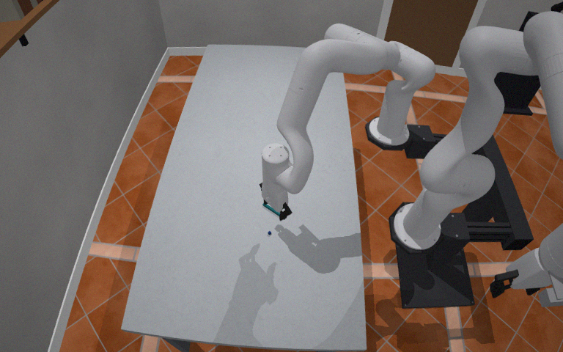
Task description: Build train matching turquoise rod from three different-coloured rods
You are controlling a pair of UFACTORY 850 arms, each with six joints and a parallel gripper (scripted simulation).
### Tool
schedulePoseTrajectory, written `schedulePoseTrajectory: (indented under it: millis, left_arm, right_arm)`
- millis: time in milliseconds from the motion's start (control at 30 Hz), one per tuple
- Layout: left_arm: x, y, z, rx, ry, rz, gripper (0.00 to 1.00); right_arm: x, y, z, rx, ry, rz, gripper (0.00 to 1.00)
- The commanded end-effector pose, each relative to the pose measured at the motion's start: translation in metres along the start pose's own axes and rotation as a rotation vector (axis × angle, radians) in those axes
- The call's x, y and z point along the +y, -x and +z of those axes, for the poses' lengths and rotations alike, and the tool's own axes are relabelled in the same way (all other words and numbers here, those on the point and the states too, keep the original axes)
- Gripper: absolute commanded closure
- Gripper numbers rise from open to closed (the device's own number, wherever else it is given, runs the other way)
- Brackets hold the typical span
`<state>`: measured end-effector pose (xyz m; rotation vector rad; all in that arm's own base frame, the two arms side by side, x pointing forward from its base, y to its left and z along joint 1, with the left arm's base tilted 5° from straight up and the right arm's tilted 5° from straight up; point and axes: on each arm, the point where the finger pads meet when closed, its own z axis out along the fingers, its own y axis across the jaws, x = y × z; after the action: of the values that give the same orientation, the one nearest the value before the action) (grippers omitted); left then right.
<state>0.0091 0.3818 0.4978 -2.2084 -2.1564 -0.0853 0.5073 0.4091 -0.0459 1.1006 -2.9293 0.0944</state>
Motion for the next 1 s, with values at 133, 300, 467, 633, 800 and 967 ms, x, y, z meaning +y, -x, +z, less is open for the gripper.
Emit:
schedulePoseTrajectory:
  millis: [133,300,467,633,800,967]
  left_arm:
    - [0.000,0.000,-0.001,0.002,0.000,0.000,0.00]
    - [0.000,0.000,-0.001,0.002,0.000,0.000,0.00]
    - [0.000,0.000,-0.001,0.002,0.000,0.000,0.00]
    - [0.000,0.000,-0.001,0.002,0.000,0.000,0.00]
    - [0.000,0.000,-0.001,0.002,0.000,0.000,0.00]
    - [0.000,0.000,-0.001,0.002,0.000,0.000,0.00]
  right_arm:
    - [0.002,0.009,0.007,-0.004,-0.023,0.266,0.00]
    - [0.003,0.013,0.011,-0.006,-0.023,0.391,0.00]
    - [0.004,0.017,0.016,-0.007,-0.023,0.523,0.00]
    - [0.004,0.019,0.019,-0.008,-0.022,0.602,0.00]
    - [0.006,0.024,0.024,-0.010,-0.022,0.773,0.00]
    - [0.007,0.027,0.029,-0.012,-0.021,0.906,0.00]
